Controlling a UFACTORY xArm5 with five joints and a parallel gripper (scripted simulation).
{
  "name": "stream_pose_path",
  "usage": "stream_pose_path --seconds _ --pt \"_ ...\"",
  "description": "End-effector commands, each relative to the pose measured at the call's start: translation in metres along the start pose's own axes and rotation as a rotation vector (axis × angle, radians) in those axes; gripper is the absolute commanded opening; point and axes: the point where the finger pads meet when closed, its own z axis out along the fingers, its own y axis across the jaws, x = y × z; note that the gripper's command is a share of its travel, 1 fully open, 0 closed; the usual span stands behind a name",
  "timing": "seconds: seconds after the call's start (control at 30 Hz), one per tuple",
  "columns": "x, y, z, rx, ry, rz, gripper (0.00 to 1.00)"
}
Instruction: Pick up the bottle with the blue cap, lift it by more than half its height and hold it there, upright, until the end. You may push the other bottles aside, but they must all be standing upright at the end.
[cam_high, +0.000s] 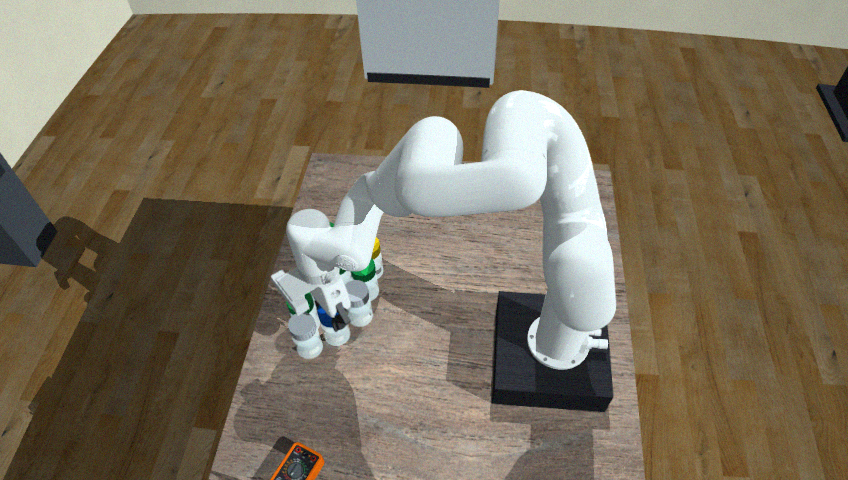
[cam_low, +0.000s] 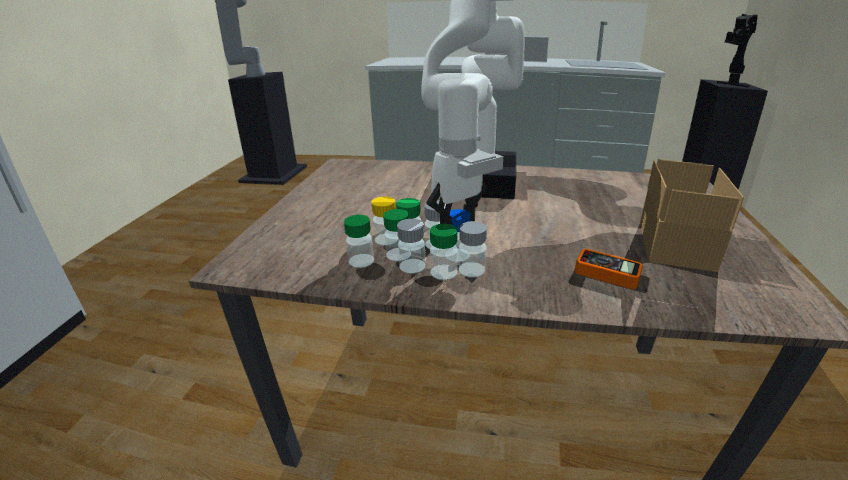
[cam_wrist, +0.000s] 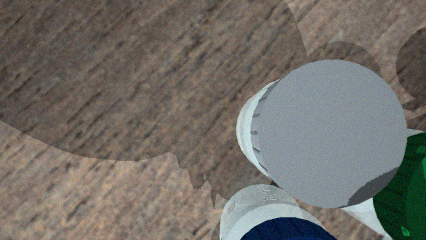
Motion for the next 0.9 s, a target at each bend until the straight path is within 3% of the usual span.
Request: stream_pose_path --seconds 0.0,0.87 --pt "0.001 0.001 -0.004 -0.004 0.004 0.0 0.0" --pt "0.001 0.001 -0.033 -0.004 0.004 0.0 0.0"
